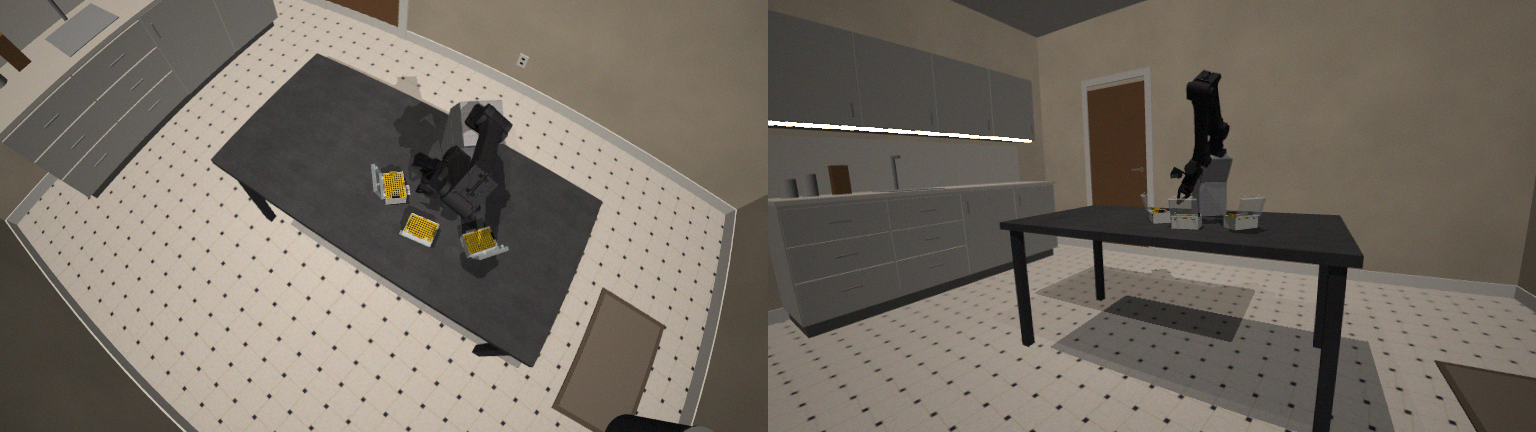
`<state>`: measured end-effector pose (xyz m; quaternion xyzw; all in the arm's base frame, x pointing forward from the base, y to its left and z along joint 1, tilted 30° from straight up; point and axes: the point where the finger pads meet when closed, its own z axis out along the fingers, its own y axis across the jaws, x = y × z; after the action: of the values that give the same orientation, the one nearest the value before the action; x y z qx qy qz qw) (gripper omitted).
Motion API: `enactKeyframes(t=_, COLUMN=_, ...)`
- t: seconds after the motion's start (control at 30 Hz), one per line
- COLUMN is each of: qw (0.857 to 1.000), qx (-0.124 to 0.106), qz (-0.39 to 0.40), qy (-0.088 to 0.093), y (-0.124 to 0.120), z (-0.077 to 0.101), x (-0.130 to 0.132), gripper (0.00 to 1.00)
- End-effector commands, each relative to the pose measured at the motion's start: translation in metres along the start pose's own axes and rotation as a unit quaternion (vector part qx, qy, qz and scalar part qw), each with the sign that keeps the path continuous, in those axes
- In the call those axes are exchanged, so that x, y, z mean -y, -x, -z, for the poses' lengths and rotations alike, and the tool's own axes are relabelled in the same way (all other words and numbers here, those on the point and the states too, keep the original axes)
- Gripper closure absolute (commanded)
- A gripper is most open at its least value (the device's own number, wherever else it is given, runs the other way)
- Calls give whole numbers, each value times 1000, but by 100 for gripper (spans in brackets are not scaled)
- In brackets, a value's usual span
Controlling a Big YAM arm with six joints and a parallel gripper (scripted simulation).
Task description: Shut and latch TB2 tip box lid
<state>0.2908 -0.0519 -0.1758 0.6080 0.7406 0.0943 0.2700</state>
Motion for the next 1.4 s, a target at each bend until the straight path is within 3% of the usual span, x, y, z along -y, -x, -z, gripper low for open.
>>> enactKeyframes(t=0.0, qw=1000, qx=-1, qz=-9, qy=4, y=-11, z=-12, x=0, gripper=0)
enactKeyframes(t=0.4, qw=1000, qx=-1, qz=-8, qy=1, y=-37, z=-55, x=1, gripper=0)
enactKeyframes(t=0.5, qw=1000, qx=-1, qz=-7, qy=-6, y=-33, z=-48, x=7, gripper=0)
enactKeyframes(t=0.57, qw=1000, qx=1, qz=-12, qy=1, y=-32, z=-45, x=1, gripper=0)
enactKeyframes(t=0.7, qw=1000, qx=1, qz=-13, qy=2, y=-32, z=-46, x=0, gripper=0)
enactKeyframes(t=0.73, qw=1000, qx=-1, qz=-7, qy=-6, y=-33, z=-48, x=7, gripper=0)
enactKeyframes(t=1.37, qw=1000, qx=-1, qz=-7, qy=-6, y=-33, z=-48, x=7, gripper=0)
